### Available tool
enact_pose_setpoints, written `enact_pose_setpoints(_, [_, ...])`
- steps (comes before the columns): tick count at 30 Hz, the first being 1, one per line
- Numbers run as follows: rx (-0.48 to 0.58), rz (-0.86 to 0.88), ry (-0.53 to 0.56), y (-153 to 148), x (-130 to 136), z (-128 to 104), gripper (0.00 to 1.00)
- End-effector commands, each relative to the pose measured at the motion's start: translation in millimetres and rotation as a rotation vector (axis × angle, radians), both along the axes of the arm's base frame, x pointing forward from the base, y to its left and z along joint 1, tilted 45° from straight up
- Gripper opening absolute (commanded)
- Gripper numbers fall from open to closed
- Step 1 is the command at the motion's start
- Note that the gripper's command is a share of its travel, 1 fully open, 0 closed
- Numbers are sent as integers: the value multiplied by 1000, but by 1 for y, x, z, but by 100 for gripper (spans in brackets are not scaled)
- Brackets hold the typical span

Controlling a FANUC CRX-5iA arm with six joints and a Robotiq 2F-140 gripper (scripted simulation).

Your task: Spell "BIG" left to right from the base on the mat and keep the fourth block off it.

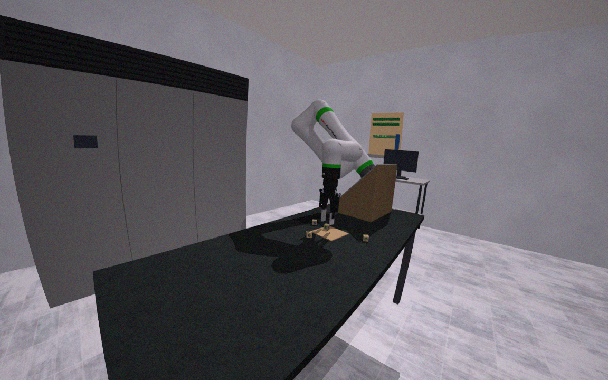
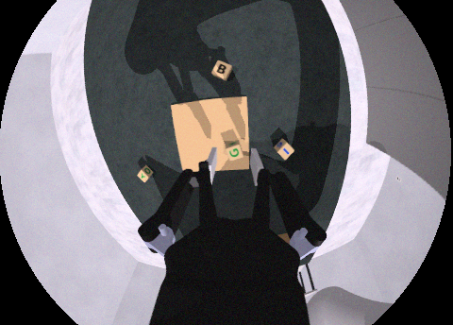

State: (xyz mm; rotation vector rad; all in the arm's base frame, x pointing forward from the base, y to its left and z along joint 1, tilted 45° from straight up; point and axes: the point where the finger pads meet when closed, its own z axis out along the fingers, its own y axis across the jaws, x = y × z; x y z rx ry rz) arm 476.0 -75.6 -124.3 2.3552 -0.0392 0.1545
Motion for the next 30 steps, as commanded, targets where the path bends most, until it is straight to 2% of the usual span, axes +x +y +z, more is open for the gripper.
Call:
enact_pose_setpoints(1, [0,0,0,0,0,0,37])
enact_pose_setpoints(21, [0,0,0,-4,1,-4,37])
enact_pose_setpoints(30, [0,0,0,-16,2,-16,37])
